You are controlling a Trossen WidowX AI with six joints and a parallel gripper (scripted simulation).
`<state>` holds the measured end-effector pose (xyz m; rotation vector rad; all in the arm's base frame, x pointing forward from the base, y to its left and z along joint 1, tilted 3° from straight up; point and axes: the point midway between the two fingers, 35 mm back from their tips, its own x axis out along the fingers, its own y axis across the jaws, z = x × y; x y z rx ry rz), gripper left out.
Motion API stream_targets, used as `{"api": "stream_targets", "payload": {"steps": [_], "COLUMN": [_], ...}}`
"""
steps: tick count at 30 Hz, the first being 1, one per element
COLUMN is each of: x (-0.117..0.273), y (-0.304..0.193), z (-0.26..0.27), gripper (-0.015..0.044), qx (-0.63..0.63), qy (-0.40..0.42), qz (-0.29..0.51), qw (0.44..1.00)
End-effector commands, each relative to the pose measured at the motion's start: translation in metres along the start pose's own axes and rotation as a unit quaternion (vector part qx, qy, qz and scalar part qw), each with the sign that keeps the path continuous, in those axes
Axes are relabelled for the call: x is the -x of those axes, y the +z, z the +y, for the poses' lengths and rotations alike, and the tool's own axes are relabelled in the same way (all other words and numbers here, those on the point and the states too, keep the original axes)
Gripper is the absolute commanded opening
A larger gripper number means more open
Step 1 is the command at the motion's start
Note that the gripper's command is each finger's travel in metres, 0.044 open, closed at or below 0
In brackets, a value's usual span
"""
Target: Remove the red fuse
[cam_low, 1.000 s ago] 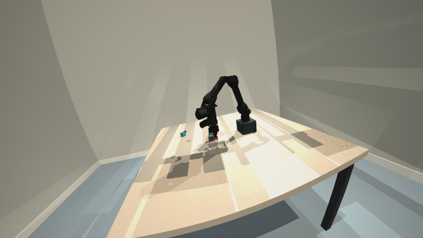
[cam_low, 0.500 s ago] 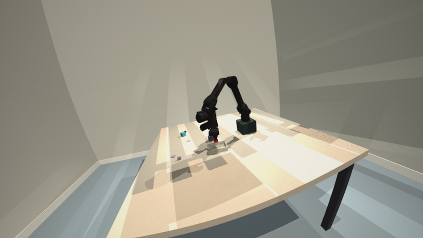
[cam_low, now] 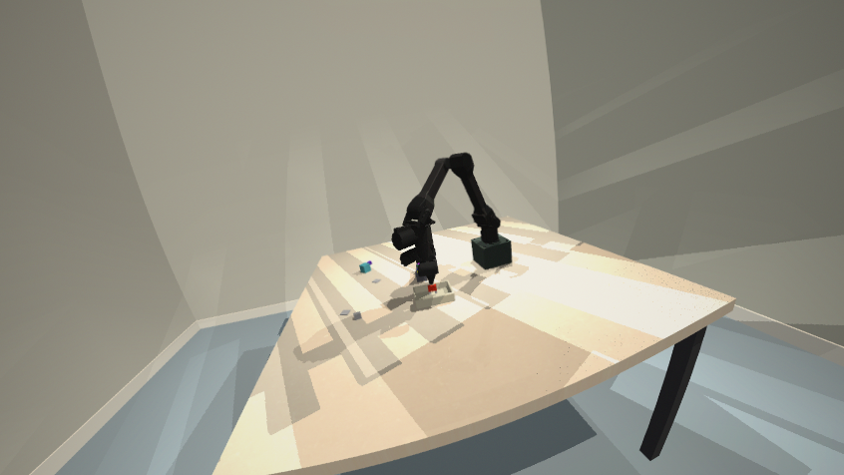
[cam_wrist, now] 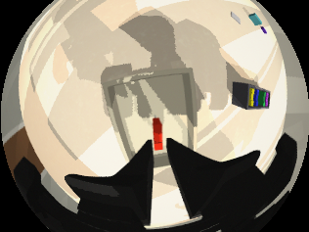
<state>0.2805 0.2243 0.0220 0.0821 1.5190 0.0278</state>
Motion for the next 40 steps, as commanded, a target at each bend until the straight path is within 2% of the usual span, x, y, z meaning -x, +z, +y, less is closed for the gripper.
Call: {"api": "stream_targets", "payload": {"steps": [1,8,12,40], "x": [0.001,0.003,0.037,0.036], "y": [0.000,0.000,0.000,0.000], "z": [0.000,0.000,0.000,0.000], "gripper": [0.0157,0.0330,0.0330,0.0330], "qx": [0.000,0.000,-0.002,-0.001], "qy": [0.000,0.000,-0.002,0.000], "qz": [0.000,0.000,-0.001,0.000], "qw": [1.000,1.000,1.000,1.000]}}
